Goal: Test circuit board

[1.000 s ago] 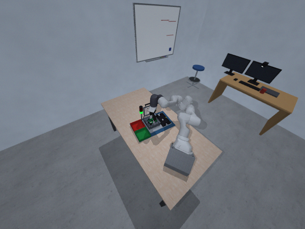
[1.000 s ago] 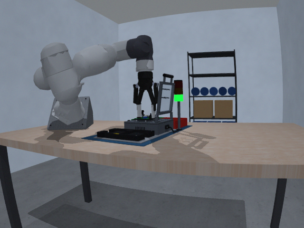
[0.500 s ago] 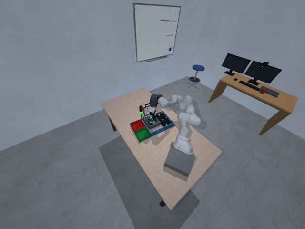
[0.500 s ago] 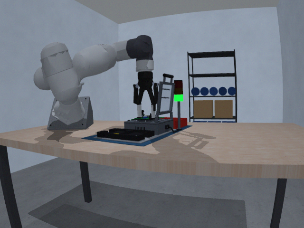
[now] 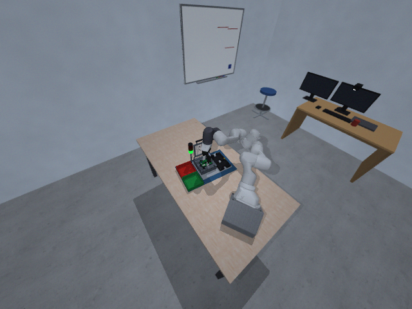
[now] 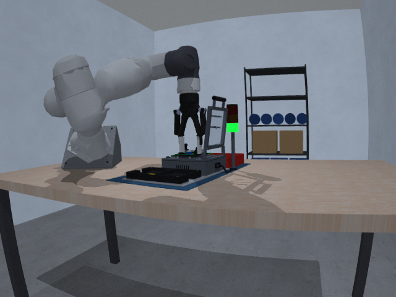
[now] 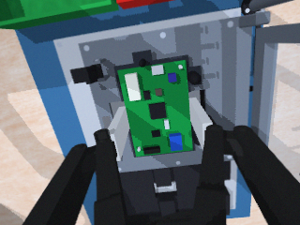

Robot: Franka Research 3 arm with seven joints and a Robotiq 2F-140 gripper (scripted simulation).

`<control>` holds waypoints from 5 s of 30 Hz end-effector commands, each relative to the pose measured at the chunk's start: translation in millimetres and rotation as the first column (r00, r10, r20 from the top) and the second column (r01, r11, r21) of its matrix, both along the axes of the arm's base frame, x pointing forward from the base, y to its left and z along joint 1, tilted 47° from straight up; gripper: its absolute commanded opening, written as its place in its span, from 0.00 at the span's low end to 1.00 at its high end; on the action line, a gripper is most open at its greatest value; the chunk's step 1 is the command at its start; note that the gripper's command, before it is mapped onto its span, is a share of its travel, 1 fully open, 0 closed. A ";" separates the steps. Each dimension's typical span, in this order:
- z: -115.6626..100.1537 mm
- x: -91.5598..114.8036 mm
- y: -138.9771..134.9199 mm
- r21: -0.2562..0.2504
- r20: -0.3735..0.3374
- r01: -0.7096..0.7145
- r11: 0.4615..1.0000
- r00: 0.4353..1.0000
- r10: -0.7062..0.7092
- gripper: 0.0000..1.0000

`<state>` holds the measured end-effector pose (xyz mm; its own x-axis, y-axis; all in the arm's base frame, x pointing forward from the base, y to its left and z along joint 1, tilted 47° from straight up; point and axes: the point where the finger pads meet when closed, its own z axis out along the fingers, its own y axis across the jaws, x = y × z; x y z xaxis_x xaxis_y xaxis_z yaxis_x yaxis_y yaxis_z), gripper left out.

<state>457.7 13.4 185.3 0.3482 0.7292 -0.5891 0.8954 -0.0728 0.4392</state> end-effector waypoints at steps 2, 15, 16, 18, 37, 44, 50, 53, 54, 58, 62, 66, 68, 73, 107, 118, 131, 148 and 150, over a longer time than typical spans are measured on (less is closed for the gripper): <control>0.0 -0.9 -0.6 -0.003 -0.004 -0.002 1.000 1.000 0.002 0.47; 0.0 -0.9 -0.6 -0.003 -0.004 -0.002 1.000 1.000 0.002 0.46; 0.0 -0.9 -0.6 -0.003 -0.004 -0.002 1.000 1.000 0.002 0.46; 0.0 -0.9 -0.6 -0.003 -0.004 -0.002 1.000 1.000 0.002 0.46; 0.0 -0.9 -0.6 -0.003 -0.004 -0.002 1.000 1.000 0.002 0.46; 0.0 -0.9 -0.6 -0.003 -0.004 -0.002 1.000 1.000 0.002 0.46; 1.2 -1.4 0.6 -0.003 -0.004 -0.002 1.000 1.000 0.002 0.46; 1.3 -1.5 0.7 -0.003 -0.004 -0.002 1.000 1.000 0.002 0.46; 1.3 -1.5 0.7 -0.003 -0.004 -0.002 1.000 1.000 0.002 0.46; 2.0 -1.8 1.4 -0.003 -0.004 -0.002 1.000 1.000 0.002 0.46; 2.7 -2.0 2.1 -0.003 -0.004 -0.002 1.000 1.000 0.002 0.46; 3.4 -2.3 2.8 -0.003 -0.004 -0.002 1.000 1.000 0.002 0.46; 3.7 -2.4 3.1 -0.003 -0.004 -0.002 1.000 1.000 0.002 0.46; 4.1 -2.6 3.5 -0.003 -0.004 -0.002 1.000 1.000 0.002 0.46; 9.4 -4.8 8.9 -0.003 -0.004 -0.002 1.000 1.000 0.002 0.46; 11.0 -5.4 10.4 -0.003 -0.004 -0.002 1.000 1.000 0.002 0.46; 13.1 -6.3 12.6 -0.003 -0.004 -0.002 1.000 1.000 0.002 0.46; 24.3 -10.9 23.8 -0.003 -0.004 -0.002 1.000 1.000 0.002 0.46; 28.9 -12.8 28.5 -0.003 -0.004 -0.002 1.000 1.000 0.002 0.46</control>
<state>448.6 37.8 208.1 0.3380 0.7324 -0.5911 0.8985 -0.0642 0.4342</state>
